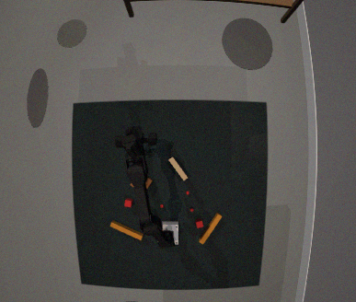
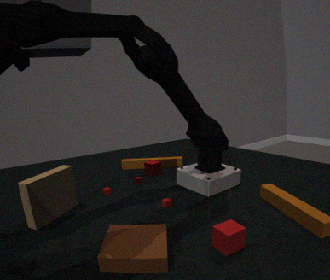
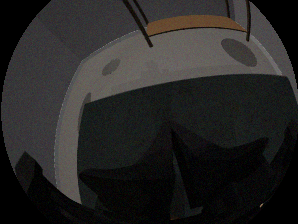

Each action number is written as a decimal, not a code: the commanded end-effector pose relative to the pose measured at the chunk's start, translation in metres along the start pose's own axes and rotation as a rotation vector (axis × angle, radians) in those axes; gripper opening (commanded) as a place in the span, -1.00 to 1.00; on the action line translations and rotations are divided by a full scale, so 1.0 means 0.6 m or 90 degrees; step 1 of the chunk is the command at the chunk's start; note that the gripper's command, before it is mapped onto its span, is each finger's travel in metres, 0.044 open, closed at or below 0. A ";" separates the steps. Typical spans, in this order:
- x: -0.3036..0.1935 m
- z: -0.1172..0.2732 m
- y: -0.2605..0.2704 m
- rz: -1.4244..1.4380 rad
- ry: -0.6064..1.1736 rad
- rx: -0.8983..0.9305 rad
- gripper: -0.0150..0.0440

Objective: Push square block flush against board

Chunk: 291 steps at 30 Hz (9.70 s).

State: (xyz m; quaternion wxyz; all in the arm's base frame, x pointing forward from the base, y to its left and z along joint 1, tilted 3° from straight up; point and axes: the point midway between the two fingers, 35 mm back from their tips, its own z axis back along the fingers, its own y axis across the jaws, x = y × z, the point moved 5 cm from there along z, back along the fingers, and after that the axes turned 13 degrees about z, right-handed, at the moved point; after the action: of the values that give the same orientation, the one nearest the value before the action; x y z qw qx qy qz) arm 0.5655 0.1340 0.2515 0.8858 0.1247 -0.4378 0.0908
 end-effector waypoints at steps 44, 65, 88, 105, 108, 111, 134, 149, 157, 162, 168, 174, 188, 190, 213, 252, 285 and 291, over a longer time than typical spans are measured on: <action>-0.277 0.146 -0.331 -0.533 0.481 -0.331 -0.49; -0.290 0.143 -0.310 -0.534 0.482 -0.332 -0.49; -0.303 0.152 -0.270 -0.535 0.483 -0.331 -0.49; -0.316 0.160 -0.241 -0.535 0.484 -0.331 -0.49; -0.316 0.160 -0.240 -0.535 0.484 -0.331 -0.49; -0.314 0.158 -0.245 -0.535 0.484 -0.331 -0.49; -0.292 0.143 -0.300 -0.534 0.482 -0.332 -0.49; -0.227 0.194 -0.297 -0.534 0.482 -0.332 -0.49; -0.227 0.194 -0.297 -0.534 0.482 -0.332 -0.49; -0.227 0.194 -0.297 -0.534 0.482 -0.332 -0.49; -0.227 0.194 -0.297 -0.534 0.482 -0.332 -0.49; -0.227 0.194 -0.297 -0.534 0.482 -0.332 -0.49; -0.226 0.177 -0.270 -0.467 0.495 -0.301 -0.49; -0.226 0.167 -0.254 -0.426 0.503 -0.282 -0.49; -0.248 0.084 -0.065 0.030 0.559 -0.065 -0.49; -0.379 -0.001 0.171 0.596 0.544 0.219 -0.49; -0.410 0.011 0.138 0.596 0.546 0.218 -0.49; -0.415 0.017 0.130 0.596 0.546 0.218 -0.49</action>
State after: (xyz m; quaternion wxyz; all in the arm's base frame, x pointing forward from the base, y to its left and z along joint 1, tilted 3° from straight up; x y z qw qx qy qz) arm 0.3915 0.1975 0.0731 0.8171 0.0131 -0.0388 0.5751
